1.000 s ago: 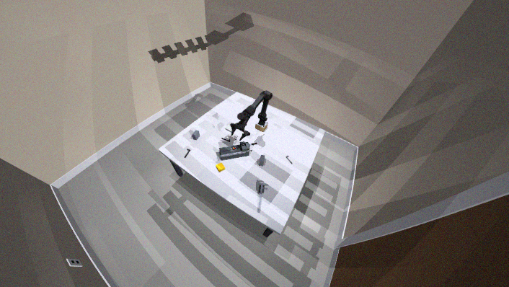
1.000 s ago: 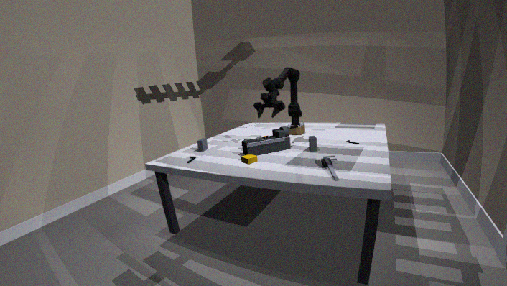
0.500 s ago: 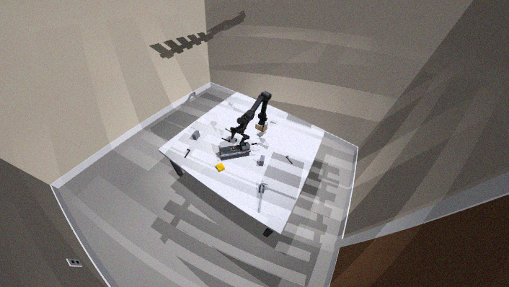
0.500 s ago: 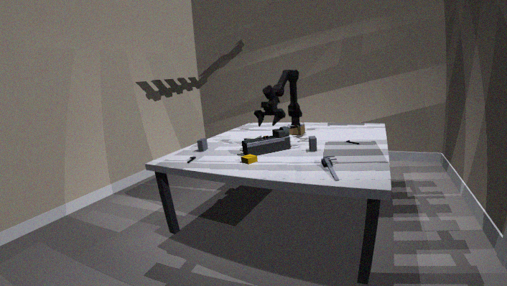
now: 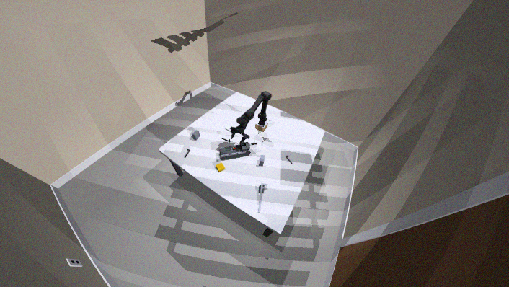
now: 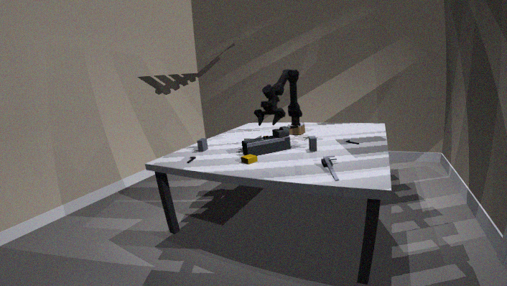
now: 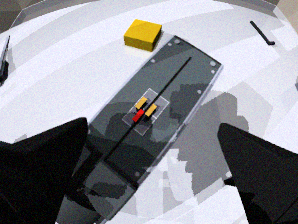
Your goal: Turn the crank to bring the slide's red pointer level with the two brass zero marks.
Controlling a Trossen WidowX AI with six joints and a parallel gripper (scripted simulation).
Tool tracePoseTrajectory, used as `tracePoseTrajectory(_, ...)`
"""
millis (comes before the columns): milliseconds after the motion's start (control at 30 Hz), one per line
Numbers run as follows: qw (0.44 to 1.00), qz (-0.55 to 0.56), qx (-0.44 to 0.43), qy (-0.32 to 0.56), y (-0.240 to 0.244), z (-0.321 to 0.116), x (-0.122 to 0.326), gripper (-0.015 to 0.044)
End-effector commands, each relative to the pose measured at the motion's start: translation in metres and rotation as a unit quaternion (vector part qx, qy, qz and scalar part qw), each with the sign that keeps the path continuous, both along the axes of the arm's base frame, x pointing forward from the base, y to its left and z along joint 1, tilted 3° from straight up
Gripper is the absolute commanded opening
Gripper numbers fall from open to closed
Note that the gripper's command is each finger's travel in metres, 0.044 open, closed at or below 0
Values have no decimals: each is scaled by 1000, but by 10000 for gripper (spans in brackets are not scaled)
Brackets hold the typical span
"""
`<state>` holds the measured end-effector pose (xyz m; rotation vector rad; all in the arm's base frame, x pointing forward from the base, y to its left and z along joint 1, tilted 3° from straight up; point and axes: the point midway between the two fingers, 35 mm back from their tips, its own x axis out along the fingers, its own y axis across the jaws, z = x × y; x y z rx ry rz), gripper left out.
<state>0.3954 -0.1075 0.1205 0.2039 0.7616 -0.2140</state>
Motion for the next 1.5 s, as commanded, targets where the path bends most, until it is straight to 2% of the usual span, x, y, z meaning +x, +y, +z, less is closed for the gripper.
tracePoseTrajectory(0, 1000, 1, -4, -11, -2, 33, 1, 440)
tracePoseTrajectory(100, 1000, 0, -4, -11, -2, 49, -2, 440)
tracePoseTrajectory(200, 1000, -6, 0, -6, 2, 48, -2, 440)
tracePoseTrajectory(800, 978, -192, 33, 72, 91, 36, -22, 440)
tracePoseTrajectory(1300, 951, -310, -3, 18, 146, 52, -51, 440)
tracePoseTrajectory(1467, 949, -315, -3, 13, 149, 54, -52, 440)
